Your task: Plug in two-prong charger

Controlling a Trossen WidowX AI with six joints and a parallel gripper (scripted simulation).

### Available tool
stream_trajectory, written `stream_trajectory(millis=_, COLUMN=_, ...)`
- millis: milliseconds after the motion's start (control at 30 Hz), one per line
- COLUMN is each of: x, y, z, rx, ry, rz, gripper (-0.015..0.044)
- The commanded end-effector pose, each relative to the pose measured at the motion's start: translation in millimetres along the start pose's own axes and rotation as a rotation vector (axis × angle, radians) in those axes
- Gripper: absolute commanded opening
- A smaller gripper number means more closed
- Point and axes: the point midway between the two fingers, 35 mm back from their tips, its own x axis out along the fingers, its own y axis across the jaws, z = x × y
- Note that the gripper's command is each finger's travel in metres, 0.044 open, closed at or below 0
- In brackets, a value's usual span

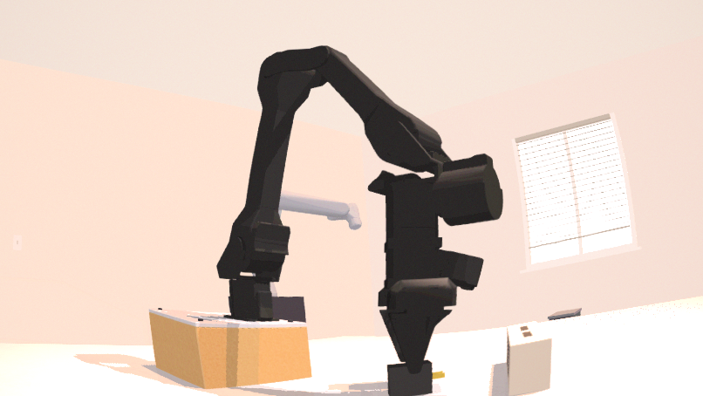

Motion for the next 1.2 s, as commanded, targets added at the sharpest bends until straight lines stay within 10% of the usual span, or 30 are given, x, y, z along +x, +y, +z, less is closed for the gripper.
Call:
stream_trajectory(millis=0, x=7, y=0, z=-1, rx=0.0, ry=0.006, rz=0.0, gripper=0.044)
stream_trajectory(millis=533, x=30, y=1, z=0, rx=0.0, ry=0.007, rz=0.0, gripper=0.044)
stream_trajectory(millis=933, x=27, y=1, z=1, rx=-0.002, ry=0.001, rz=0.001, gripper=0.0125)
stream_trajectory(millis=1167, x=25, y=1, z=1, rx=-0.002, ry=0.001, rz=0.001, gripper=0.0039)
